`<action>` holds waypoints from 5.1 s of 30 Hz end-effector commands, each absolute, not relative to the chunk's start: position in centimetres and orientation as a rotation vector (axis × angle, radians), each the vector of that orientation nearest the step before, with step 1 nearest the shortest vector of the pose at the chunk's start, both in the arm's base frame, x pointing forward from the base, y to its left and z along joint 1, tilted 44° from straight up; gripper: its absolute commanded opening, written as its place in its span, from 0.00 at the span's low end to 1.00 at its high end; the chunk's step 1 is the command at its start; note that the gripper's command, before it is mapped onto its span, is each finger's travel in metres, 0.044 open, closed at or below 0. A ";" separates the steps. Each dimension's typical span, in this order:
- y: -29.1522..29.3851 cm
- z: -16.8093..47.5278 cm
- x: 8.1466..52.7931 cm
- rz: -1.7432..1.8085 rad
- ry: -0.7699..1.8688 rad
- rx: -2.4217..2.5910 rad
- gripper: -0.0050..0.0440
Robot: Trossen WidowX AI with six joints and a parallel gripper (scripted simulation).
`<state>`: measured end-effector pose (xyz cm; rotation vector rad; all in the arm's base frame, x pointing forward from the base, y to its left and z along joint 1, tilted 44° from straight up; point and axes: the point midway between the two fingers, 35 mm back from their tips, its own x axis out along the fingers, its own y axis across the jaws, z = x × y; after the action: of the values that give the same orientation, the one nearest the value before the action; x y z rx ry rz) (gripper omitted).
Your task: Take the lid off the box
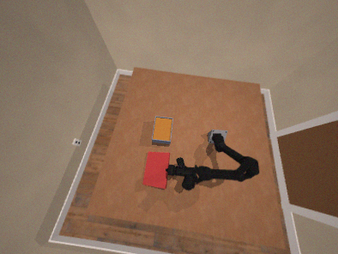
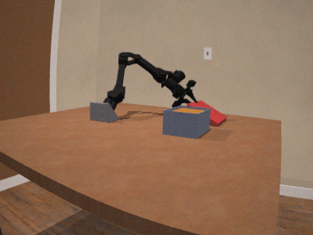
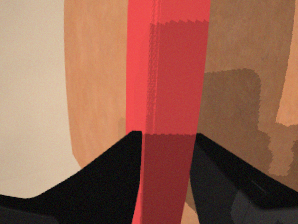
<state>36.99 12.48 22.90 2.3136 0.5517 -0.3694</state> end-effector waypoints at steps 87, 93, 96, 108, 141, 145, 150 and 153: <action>15.1 20.4 36.0 -0.369 0.553 2.314 0.35; 15.3 20.2 35.9 -0.369 0.553 2.314 0.35; 15.4 20.1 35.9 -0.369 0.553 2.314 0.35; 15.6 20.1 36.0 -0.413 0.637 2.289 0.50; 16.1 19.2 35.9 -0.441 0.668 2.278 0.66; 16.2 19.4 35.4 -0.437 0.672 2.277 0.66; 16.3 19.4 34.4 -0.436 0.673 2.277 0.66; 16.4 19.4 33.8 -0.436 0.673 2.277 0.66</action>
<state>34.57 16.42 19.51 2.2766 0.6765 -0.4335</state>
